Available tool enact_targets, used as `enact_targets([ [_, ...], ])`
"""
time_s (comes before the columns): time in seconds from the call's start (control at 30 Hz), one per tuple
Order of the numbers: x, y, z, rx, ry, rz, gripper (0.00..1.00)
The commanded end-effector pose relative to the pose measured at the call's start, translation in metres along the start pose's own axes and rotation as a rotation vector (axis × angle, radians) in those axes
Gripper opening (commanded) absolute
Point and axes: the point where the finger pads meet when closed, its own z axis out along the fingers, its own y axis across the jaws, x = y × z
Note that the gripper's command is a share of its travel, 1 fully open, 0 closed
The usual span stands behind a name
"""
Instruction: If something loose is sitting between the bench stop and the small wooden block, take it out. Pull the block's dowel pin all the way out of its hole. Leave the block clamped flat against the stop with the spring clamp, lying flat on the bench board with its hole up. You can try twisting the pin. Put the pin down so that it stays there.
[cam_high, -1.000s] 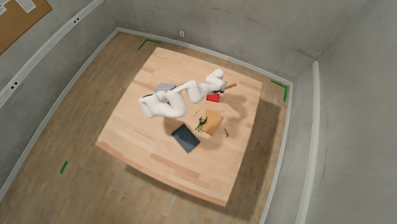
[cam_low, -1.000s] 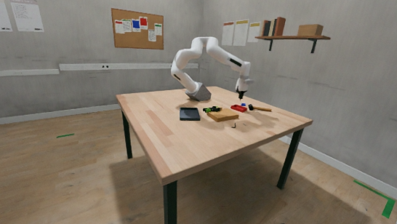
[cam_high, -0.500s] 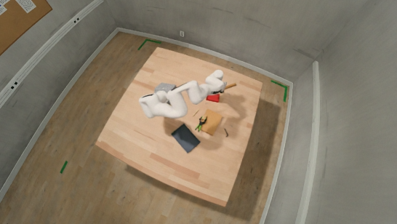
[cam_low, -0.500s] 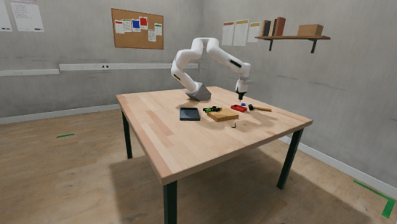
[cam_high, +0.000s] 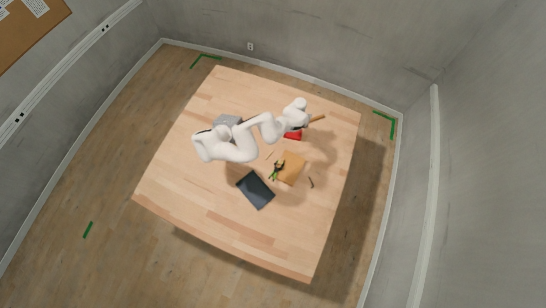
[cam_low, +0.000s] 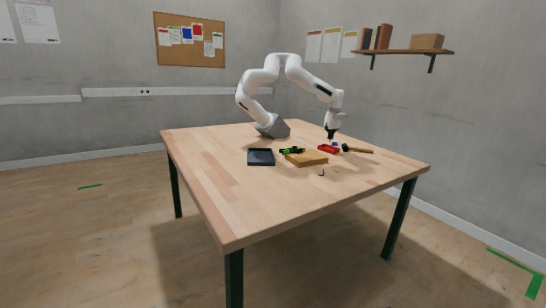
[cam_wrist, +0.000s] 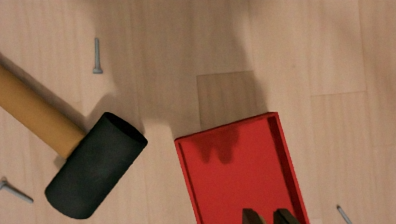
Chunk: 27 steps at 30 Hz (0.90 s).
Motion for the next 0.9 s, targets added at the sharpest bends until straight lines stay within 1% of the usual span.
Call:
enact_targets([
  [0.0, 0.001, -0.001, 0.004, 0.003, 0.003, 0.001, 0.00],
  [0.1, 0.001, -0.001, 0.006, 0.003, 0.003, 0.001, 0.00],
  [0.6, 0.001, -0.001, 0.024, 0.003, 0.003, 0.001, 0.00],
  [0.87, 0.001, -0.001, 0.031, 0.003, 0.003, 0.001, 0.00],
])
